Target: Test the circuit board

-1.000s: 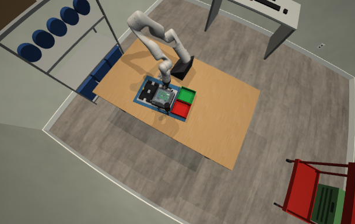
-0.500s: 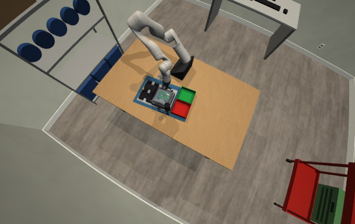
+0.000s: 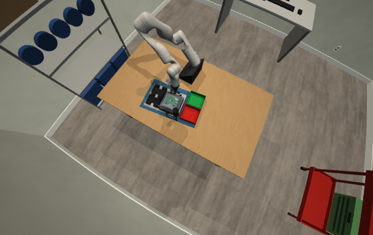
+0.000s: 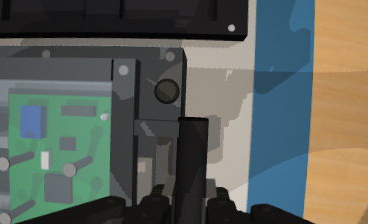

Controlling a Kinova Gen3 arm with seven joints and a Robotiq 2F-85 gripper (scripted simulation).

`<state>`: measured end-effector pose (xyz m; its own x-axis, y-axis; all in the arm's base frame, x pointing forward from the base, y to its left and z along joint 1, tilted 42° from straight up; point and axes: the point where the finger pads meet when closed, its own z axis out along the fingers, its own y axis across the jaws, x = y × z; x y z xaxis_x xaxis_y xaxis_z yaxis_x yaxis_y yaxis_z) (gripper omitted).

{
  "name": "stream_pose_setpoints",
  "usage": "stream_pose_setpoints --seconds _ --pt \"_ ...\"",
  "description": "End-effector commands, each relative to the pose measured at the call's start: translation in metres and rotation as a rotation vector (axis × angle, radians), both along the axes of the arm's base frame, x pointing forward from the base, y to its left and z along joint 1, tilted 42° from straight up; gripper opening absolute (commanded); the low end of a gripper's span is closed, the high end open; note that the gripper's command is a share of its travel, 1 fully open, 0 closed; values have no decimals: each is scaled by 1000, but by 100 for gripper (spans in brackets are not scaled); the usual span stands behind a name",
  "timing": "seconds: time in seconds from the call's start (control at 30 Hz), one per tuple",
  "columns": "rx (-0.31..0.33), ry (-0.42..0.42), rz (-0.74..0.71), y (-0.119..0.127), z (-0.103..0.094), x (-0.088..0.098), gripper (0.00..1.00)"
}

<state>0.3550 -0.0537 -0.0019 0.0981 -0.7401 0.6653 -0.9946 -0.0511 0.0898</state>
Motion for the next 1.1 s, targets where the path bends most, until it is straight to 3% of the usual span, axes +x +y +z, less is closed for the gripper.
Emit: stream_pose_setpoints --seconds 0.0,0.63,0.67,1.07 --pt "-1 5 -7 -4 -4 0 0" --pt "-1 5 -7 -6 -7 -1 0" --pt "-1 5 -7 -6 -7 -1 50" --pt "-1 5 -7 -6 -7 -1 50"
